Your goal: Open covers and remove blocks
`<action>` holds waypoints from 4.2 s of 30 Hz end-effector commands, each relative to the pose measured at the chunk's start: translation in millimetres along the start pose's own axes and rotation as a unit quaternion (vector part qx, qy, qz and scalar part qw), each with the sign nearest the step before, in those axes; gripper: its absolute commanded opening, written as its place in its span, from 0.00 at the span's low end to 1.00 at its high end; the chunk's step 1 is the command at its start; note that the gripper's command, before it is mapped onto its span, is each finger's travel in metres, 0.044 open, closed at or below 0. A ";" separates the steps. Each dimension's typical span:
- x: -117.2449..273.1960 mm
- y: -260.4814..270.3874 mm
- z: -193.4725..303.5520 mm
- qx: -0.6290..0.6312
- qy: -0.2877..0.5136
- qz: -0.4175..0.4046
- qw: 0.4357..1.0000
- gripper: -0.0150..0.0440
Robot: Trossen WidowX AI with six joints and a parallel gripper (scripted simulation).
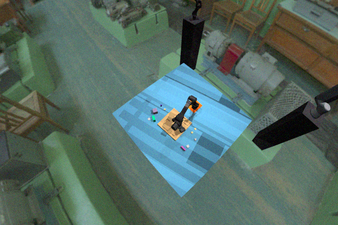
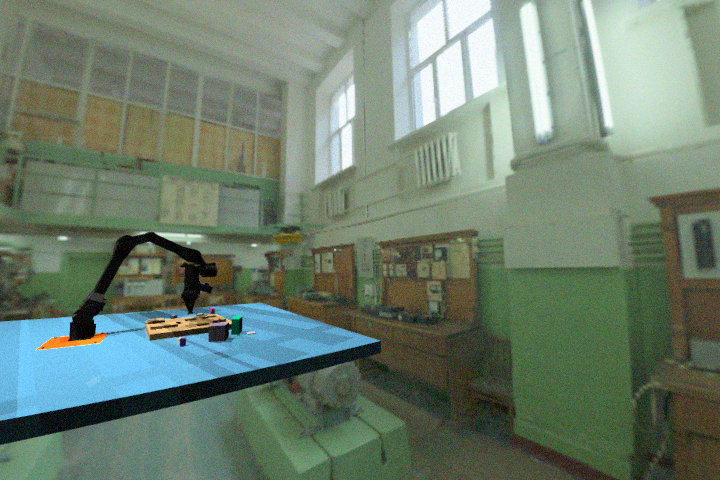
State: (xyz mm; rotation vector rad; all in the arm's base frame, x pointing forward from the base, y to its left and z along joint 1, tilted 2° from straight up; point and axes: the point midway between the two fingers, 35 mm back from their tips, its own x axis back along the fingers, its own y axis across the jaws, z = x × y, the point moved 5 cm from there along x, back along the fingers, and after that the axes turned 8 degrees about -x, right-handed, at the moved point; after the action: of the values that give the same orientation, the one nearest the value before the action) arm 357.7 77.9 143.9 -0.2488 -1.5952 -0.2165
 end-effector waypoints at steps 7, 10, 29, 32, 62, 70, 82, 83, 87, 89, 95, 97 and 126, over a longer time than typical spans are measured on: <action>17.9 0.4 -0.9 0.000 -0.002 0.000 1.000 0.39; 25.8 0.6 -1.1 0.000 -0.002 0.000 1.000 0.39; 54.6 -23.8 -9.9 0.000 -0.002 0.000 1.000 0.39; 54.7 -35.0 -13.8 0.000 -0.002 0.001 1.000 0.39; 56.4 -152.2 -31.9 0.000 -0.003 0.006 1.000 0.39; 57.0 -183.5 -29.9 0.000 -0.003 0.007 1.000 0.39; 58.0 -230.3 -21.5 0.000 -0.003 0.010 1.000 0.39; 58.1 -234.1 -20.5 0.000 -0.003 0.010 1.000 0.39; 58.5 -249.2 -16.2 0.000 -0.003 0.011 1.000 0.39; 58.7 -256.7 -13.7 0.000 -0.003 0.012 1.000 0.39; 59.4 -278.6 -5.4 0.000 -0.002 0.013 1.000 0.39; 59.6 -285.7 -2.3 0.000 -0.002 0.014 1.000 0.39; 33.9 -323.6 12.6 0.000 -0.001 0.017 1.000 0.39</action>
State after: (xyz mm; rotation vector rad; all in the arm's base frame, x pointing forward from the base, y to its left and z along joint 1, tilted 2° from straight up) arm 250.3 -227.4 188.5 -0.2839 -1.5954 -0.1875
